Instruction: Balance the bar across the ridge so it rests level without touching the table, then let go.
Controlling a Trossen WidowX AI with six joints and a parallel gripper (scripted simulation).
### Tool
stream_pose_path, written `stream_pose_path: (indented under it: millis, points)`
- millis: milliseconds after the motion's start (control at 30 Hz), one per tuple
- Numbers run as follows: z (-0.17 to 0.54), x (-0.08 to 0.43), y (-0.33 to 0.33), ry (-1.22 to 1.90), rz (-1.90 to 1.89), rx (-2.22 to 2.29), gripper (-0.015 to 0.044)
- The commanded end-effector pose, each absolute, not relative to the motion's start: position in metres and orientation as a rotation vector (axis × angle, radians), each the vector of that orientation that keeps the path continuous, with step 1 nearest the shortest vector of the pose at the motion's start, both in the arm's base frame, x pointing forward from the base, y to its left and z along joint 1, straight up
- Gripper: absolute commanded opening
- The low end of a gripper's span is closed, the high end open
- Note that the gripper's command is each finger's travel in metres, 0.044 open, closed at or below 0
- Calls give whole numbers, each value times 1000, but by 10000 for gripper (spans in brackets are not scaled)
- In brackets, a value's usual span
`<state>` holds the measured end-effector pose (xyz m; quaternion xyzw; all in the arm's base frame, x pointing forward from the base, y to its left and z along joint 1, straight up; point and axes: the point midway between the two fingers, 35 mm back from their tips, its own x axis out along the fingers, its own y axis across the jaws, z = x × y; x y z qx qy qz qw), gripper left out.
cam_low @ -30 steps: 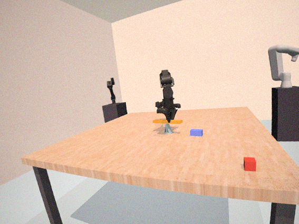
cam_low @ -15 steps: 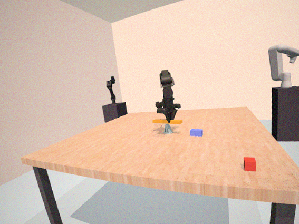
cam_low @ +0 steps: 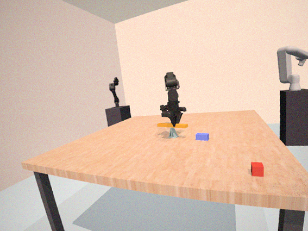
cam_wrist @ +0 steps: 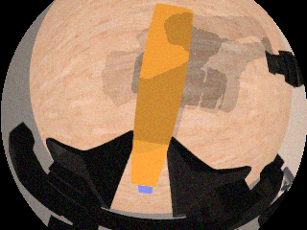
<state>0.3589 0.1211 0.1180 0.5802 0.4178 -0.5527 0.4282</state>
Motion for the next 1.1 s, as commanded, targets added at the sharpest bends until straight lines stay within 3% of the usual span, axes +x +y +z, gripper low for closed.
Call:
stream_pose_path:
  millis: [0, 1033, 1067]
  points:
    - [117, 359, 121, 1043, -1385, 1452, 0]
    - [118, 359, 121, 1043, -1380, 1449, 0]
    - [118, 359, 121, 1043, -1380, 1449, 26]
